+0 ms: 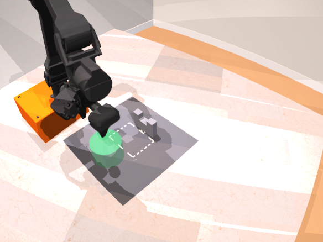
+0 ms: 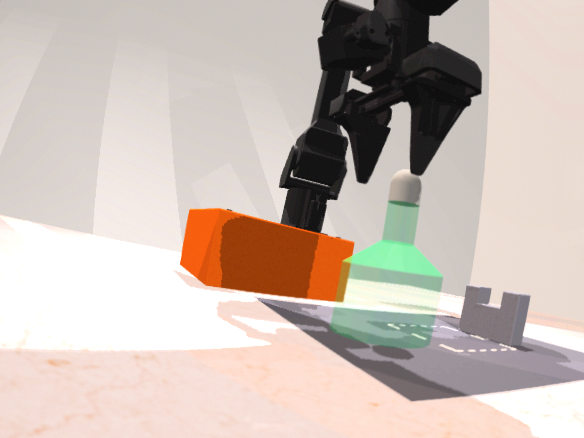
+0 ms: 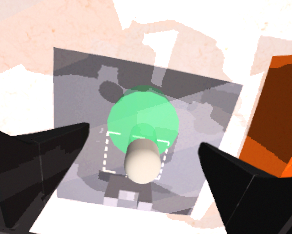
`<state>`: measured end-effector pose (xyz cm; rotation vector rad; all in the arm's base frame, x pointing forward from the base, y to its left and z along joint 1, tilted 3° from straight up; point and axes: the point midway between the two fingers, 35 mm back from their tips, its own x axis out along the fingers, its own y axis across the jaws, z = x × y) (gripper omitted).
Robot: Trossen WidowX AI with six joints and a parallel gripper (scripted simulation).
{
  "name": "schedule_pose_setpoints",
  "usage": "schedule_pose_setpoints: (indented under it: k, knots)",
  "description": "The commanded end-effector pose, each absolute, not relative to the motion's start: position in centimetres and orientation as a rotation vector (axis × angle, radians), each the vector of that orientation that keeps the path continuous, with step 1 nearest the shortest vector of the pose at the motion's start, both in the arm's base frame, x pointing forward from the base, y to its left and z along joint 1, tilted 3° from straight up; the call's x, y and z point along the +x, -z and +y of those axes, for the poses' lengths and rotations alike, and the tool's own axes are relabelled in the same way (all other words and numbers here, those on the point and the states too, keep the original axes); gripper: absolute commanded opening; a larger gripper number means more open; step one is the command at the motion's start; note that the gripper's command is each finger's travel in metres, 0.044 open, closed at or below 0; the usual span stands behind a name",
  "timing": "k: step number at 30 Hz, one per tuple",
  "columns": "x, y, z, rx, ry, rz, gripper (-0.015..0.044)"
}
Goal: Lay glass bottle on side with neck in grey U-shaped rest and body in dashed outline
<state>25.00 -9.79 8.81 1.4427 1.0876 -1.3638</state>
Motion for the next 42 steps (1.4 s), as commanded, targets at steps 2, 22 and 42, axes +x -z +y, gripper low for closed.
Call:
schedule_pose_setpoints:
  k: [2,22,42]
  knots:
    - [25.1,-8.9,-9.0,1.441,1.369,1.087,0.044]
    - [25.5,-8.9,-7.3,1.443,1.368,1.088,0.023]
    - [25.5,-8.9,-7.3,1.443,1.368,1.088,0.0126]
